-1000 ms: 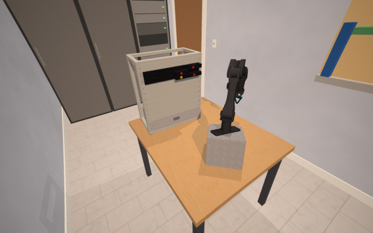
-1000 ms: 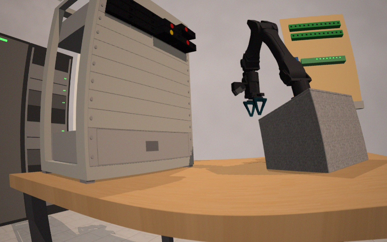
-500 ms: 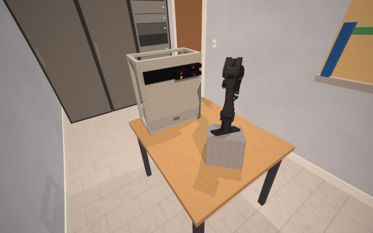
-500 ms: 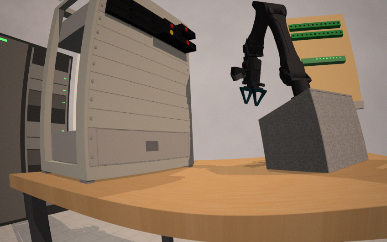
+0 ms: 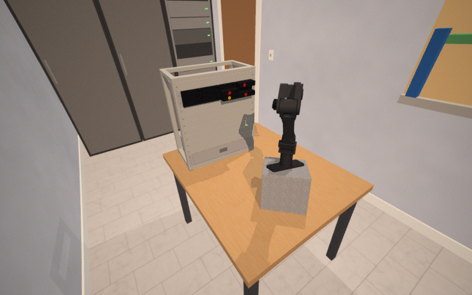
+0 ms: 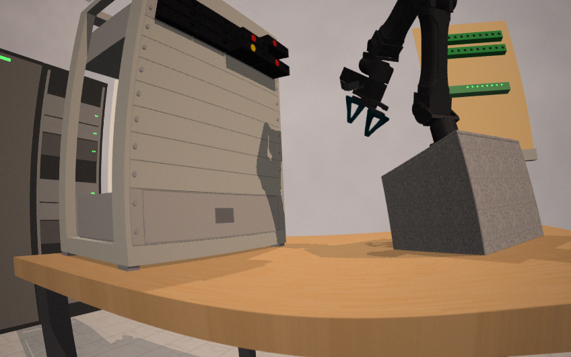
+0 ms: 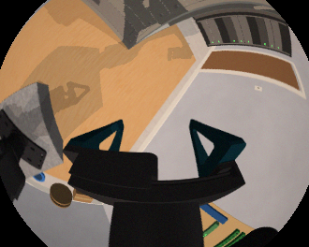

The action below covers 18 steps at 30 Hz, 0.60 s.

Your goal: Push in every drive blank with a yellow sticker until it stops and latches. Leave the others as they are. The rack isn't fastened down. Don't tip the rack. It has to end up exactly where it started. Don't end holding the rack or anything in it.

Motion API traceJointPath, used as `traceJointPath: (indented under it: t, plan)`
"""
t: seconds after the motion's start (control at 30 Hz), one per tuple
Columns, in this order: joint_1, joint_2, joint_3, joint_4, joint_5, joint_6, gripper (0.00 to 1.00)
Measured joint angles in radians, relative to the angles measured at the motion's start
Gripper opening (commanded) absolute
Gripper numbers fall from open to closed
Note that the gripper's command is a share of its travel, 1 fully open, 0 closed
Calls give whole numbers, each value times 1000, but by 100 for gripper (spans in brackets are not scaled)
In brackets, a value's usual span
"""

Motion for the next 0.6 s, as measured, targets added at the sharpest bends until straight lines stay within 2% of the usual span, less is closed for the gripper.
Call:
traceJointPath:
  t: [0.07,0.2,0.37,0.47,0.53,0.6]
  plan:
    - [31,-77,-47,22,-10,8,100]
    - [126,-282,-130,45,-19,37,100]
    - [323,-479,-186,91,28,92,100]
    - [461,-552,-210,116,88,124,100]
    - [511,-567,-216,129,134,138,100]
    - [601,-579,-225,144,197,152,100]
